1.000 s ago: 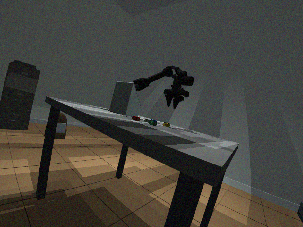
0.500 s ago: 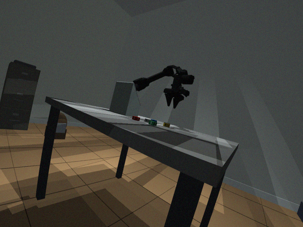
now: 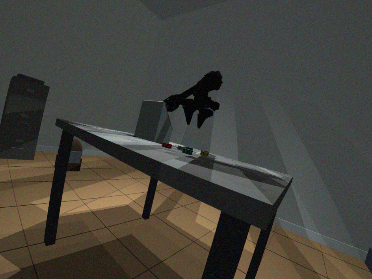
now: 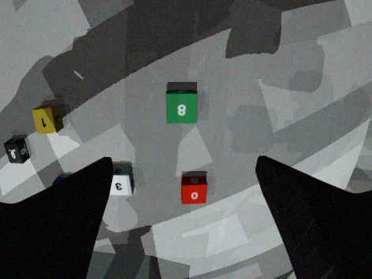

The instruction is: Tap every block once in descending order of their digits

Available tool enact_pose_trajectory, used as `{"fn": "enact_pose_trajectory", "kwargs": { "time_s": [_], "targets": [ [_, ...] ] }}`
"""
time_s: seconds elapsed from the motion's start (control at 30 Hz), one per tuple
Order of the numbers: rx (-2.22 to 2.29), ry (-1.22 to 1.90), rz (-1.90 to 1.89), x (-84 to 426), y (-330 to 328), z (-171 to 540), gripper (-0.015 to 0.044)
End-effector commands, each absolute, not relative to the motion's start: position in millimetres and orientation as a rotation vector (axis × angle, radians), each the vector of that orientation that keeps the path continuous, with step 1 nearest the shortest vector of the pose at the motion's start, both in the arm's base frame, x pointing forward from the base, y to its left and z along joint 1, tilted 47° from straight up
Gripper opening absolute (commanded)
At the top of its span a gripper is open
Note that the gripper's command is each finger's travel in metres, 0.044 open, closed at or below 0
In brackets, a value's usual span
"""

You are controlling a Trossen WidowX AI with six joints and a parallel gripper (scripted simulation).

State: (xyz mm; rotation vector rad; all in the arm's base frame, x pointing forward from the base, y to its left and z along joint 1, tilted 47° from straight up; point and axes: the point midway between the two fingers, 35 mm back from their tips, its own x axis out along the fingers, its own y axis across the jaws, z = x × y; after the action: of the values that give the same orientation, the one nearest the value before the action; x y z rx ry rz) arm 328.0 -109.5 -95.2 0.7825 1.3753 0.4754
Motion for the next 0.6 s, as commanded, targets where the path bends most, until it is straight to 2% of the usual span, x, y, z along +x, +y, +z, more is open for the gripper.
{"fn": "enact_pose_trajectory", "kwargs": {
  "time_s": [0.0,0.57],
  "targets": [
    [0.762,1.37,0.484,329.8,-113.8,-98.3,0.04],
    [0.76,1.372,0.48,332.9,-108.0,-90.2,0.04]
  ]
}}
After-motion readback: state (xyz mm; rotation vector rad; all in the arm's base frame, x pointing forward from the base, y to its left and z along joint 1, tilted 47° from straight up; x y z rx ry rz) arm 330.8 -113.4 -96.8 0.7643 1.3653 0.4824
